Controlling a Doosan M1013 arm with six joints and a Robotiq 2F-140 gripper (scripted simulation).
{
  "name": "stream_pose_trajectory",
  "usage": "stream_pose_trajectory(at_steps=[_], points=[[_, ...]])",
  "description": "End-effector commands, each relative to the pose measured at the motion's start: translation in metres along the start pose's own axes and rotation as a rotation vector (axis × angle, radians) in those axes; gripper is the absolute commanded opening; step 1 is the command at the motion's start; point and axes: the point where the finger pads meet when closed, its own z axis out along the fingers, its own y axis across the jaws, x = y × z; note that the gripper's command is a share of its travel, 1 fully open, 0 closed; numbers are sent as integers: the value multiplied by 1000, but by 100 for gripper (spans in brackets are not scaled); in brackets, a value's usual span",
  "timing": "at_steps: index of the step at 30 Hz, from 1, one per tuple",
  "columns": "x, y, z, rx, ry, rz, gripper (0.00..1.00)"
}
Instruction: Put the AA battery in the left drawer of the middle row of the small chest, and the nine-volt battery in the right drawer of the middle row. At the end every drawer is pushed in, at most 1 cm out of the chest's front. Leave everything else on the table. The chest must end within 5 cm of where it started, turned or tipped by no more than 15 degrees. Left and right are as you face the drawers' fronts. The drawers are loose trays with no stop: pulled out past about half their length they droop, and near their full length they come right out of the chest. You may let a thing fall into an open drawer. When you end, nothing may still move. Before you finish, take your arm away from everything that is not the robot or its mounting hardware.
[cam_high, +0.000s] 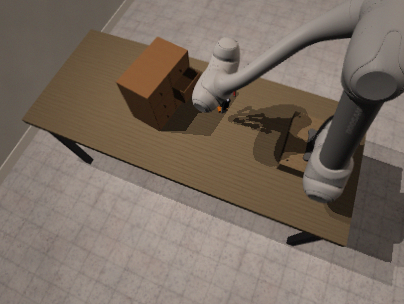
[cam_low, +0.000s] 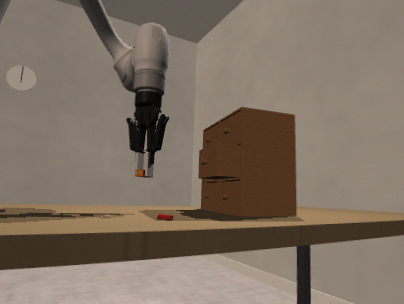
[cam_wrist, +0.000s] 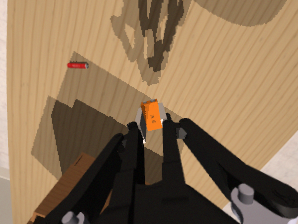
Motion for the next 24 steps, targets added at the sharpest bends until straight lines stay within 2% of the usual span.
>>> stream_pose_trajectory(at_steps=[1, 7, 13, 15, 19, 24], points=[[0, 0, -2, 0, 0, 0, 14], [0, 0, -2, 0, 0, -19, 14], [-5, -2, -2, 0, 0, -226, 14], [-5, -2, -2, 0, 0, -226, 14], [-11, -3, -2, -1, 0, -517, 14], [-22, -6, -2, 7, 9, -765, 14]])
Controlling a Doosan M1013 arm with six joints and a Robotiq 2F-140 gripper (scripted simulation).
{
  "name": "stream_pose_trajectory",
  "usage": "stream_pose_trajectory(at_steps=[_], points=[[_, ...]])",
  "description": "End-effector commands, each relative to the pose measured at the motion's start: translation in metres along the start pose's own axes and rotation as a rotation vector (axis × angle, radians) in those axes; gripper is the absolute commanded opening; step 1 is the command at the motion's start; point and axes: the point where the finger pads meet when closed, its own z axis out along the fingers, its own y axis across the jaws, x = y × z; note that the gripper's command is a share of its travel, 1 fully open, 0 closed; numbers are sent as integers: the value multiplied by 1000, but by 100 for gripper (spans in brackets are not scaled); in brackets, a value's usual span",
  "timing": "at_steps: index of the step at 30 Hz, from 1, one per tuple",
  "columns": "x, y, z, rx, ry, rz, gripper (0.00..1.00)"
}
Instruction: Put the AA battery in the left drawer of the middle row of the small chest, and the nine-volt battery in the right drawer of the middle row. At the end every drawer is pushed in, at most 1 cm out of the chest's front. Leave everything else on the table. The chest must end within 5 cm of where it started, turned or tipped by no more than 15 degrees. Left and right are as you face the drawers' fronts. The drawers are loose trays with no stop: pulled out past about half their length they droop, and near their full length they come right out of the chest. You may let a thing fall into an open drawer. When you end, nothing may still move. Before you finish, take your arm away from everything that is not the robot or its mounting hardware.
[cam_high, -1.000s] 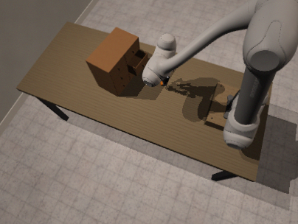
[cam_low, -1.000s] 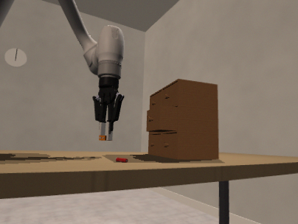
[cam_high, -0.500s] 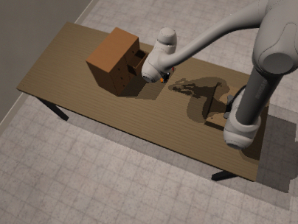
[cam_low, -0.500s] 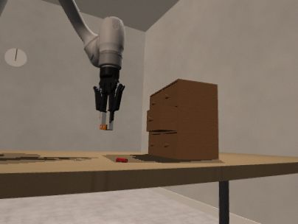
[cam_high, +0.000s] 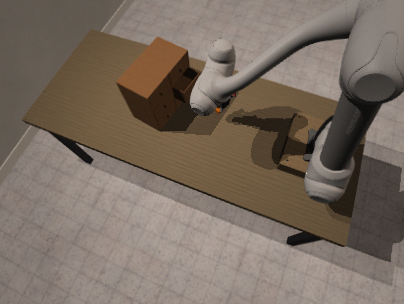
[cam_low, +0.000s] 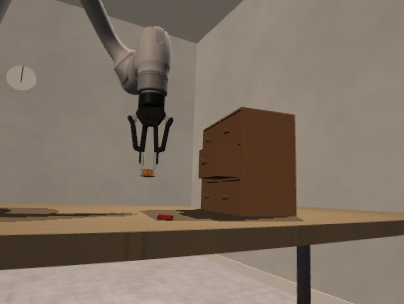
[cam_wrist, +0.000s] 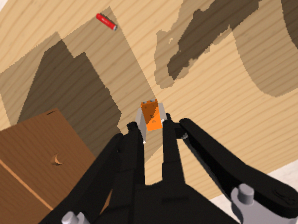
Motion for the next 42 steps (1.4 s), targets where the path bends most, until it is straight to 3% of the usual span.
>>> stream_pose_trajectory(at_steps=[1, 6, 8, 9, 21, 25, 26, 31, 42], points=[[-7, -8, 0, -2, -14, -279, 14], [-15, -16, 0, 7, 0, -542, 14], [-15, -16, 0, 7, 0, -542, 14], [-17, -17, 0, 10, 4, -697, 14], [-27, -27, 0, 16, 26, -1296, 14], [-27, -27, 0, 16, 24, -1398, 14], [-27, -27, 0, 14, 15, -1546, 14], [-27, -27, -1, 13, -23, -1768, 14], [-26, -27, -21, 14, -29, -1787, 14]])
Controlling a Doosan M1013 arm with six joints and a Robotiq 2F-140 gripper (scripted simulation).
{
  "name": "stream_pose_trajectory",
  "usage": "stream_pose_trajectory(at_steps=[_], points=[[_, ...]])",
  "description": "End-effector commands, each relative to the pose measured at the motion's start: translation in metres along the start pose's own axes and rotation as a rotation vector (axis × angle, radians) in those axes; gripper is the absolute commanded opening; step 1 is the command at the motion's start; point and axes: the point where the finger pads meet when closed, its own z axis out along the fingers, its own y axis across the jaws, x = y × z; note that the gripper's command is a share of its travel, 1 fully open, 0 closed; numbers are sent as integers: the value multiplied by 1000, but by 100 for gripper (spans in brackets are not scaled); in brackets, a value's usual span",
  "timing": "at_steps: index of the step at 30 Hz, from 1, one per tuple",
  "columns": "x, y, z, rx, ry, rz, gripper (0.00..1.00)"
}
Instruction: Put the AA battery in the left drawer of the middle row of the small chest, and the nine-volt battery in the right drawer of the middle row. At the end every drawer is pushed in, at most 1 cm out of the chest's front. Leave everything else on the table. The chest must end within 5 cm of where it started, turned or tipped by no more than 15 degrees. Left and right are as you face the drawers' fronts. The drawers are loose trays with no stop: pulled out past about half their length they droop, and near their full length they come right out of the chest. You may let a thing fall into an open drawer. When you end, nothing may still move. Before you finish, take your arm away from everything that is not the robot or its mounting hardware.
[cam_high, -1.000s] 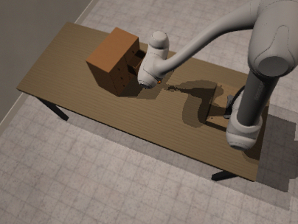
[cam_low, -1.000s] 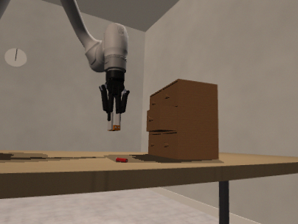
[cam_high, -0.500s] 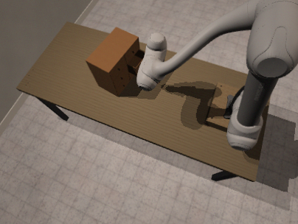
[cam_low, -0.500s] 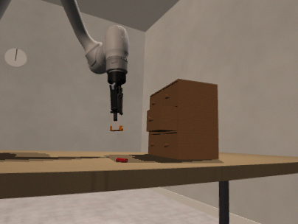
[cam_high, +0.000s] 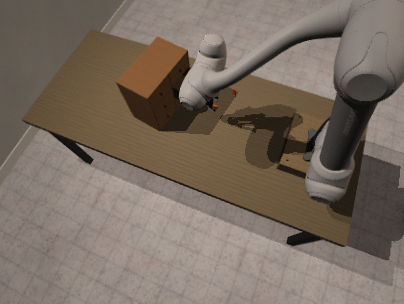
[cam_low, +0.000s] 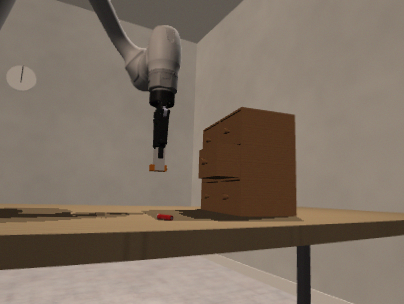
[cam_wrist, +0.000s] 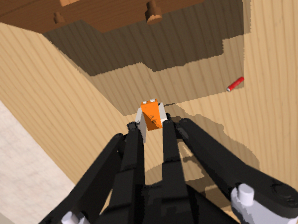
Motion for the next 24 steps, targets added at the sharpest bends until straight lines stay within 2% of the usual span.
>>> stream_pose_trajectory(at_steps=[1, 15, 17, 24], points=[[0, 0, -6, 1, -1, -1, 14], [0, 0, -75, 1, -1, -1, 14], [0, 0, -75, 1, -1, -1, 14], [0, 1, -99, 1, -1, -1, 14]])
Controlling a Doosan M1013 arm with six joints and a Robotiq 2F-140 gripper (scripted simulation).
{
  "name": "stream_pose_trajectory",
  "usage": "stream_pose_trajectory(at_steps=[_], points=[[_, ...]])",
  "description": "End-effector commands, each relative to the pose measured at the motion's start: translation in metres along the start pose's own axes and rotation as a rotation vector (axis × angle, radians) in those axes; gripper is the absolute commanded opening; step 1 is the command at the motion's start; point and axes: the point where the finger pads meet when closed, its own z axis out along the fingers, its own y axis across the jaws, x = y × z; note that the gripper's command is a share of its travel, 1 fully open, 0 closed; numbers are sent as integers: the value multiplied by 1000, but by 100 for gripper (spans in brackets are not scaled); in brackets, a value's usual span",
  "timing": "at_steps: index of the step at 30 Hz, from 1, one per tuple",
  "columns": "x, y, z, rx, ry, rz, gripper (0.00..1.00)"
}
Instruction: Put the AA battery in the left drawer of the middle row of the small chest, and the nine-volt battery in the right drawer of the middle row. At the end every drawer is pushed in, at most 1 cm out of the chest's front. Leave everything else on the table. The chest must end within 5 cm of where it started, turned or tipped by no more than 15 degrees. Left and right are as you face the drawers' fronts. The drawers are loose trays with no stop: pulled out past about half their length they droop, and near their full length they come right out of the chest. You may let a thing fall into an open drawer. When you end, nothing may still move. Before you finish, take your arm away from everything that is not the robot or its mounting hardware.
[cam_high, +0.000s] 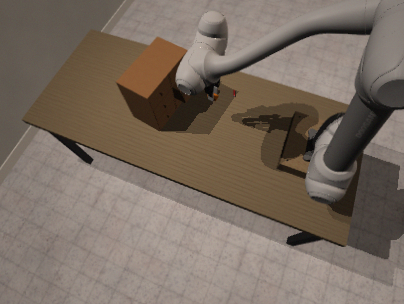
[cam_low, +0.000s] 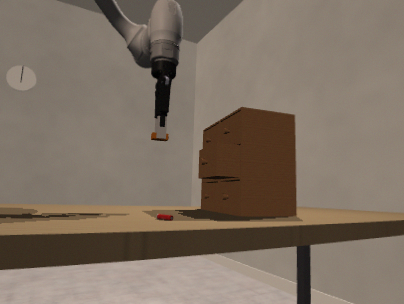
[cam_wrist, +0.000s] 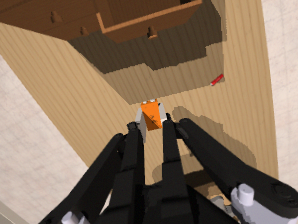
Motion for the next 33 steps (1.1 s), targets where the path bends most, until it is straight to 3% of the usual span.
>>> stream_pose_trajectory(at_steps=[1, 20, 33], points=[[0, 0, -9, 0, 0, 0, 14], [0, 0, -14, 0, 12, 0, 14], [-2, 0, -13, 0, 113, 0, 14]])
